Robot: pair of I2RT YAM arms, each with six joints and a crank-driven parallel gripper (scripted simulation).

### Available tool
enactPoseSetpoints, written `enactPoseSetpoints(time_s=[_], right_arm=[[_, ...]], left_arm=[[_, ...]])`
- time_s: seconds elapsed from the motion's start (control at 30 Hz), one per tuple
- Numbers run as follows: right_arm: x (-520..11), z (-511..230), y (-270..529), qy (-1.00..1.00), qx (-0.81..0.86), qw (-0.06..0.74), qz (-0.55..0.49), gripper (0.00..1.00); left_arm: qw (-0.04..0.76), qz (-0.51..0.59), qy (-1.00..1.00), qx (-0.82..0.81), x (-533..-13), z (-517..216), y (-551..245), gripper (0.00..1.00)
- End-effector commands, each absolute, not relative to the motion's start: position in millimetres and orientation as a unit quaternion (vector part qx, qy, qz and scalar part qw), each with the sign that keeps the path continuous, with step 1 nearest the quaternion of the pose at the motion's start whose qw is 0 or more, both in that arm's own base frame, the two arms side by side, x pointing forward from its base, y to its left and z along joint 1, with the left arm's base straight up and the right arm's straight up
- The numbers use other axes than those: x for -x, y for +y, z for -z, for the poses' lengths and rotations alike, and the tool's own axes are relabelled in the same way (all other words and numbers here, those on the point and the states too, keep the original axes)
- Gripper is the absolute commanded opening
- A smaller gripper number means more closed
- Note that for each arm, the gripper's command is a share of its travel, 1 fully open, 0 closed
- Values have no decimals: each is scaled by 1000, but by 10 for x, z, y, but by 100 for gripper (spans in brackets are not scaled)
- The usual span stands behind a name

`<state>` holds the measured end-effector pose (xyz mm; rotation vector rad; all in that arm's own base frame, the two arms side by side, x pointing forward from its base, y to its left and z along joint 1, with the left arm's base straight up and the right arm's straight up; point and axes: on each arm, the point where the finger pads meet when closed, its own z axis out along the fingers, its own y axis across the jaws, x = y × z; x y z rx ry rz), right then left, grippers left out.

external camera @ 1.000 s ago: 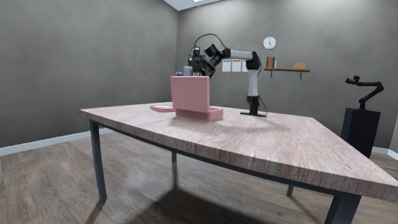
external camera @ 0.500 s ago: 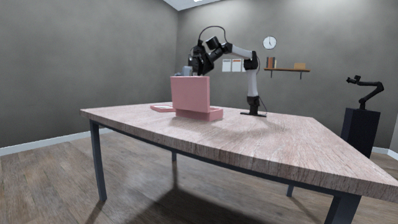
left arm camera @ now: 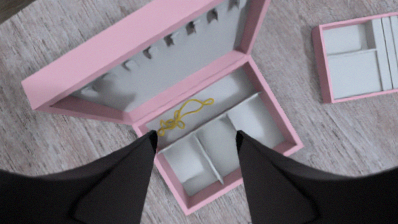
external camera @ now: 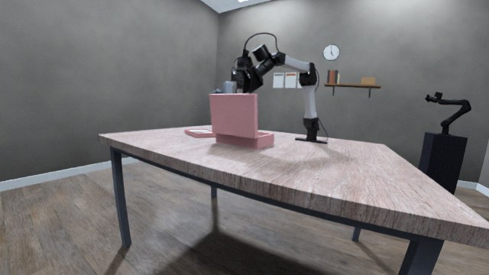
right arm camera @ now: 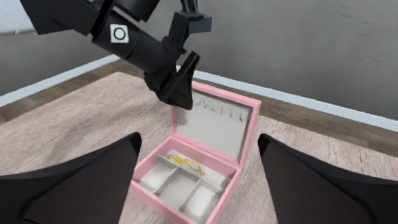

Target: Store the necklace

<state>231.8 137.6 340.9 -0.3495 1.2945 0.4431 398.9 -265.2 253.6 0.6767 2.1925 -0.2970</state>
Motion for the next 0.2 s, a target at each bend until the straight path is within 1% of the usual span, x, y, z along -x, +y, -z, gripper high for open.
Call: enactPoseSetpoints(time_s=[0.0,0.17], right_arm=[[-2279,-3612,1358,580,156,771,-210,100],[-2279,-3612,1358,580,156,771,-210,100]], left_arm=[[410,126,864,-266,-4014,-2637,-2706,69],[410,126,863,-266,-4015,-2638,-2707,69]])
